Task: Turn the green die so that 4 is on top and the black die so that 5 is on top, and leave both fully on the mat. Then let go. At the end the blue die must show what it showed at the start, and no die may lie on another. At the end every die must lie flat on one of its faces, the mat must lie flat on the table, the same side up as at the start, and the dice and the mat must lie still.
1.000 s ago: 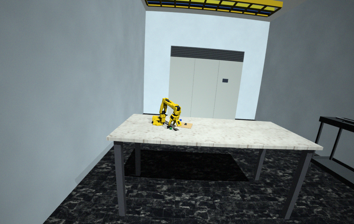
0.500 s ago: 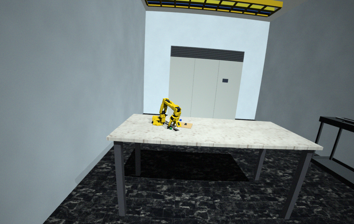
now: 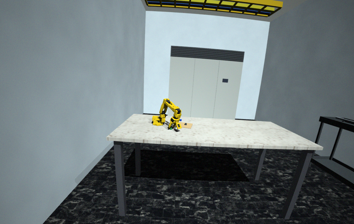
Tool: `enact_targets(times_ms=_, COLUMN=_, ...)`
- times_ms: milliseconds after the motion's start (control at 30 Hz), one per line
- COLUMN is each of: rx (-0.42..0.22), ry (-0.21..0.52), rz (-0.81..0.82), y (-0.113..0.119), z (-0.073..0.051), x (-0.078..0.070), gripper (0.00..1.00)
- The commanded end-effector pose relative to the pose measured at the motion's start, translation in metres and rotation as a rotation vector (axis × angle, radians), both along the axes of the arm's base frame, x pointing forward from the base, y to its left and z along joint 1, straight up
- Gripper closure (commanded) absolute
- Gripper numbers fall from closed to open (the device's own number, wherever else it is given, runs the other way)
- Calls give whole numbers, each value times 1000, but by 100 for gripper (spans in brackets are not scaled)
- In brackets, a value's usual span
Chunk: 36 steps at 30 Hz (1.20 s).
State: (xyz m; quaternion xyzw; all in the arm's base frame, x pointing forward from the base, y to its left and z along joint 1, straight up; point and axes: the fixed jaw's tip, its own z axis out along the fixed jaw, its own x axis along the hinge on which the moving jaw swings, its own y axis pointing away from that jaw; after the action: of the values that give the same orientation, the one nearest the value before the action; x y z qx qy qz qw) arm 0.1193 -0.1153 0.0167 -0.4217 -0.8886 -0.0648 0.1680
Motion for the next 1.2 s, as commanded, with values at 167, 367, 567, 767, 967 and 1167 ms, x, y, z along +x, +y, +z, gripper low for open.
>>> enact_targets(times_ms=167, rx=-10, ry=-7, rz=-1, y=-1, z=-4, x=2, gripper=75)
enact_targets(times_ms=367, rx=-9, ry=-6, rz=-1, y=0, z=-5, x=2, gripper=75)
enact_targets(times_ms=567, rx=-9, ry=-6, rz=-1, y=0, z=-5, x=2, gripper=75)
enact_targets(times_ms=767, rx=-8, ry=-7, rz=-2, y=-1, z=-5, x=2, gripper=76)
enact_targets(times_ms=967, rx=-5, ry=-9, rz=-3, y=-2, z=-5, x=0, gripper=79)
enact_targets(times_ms=1167, rx=-3, ry=-11, rz=-4, y=-3, z=-5, x=-1, gripper=81)
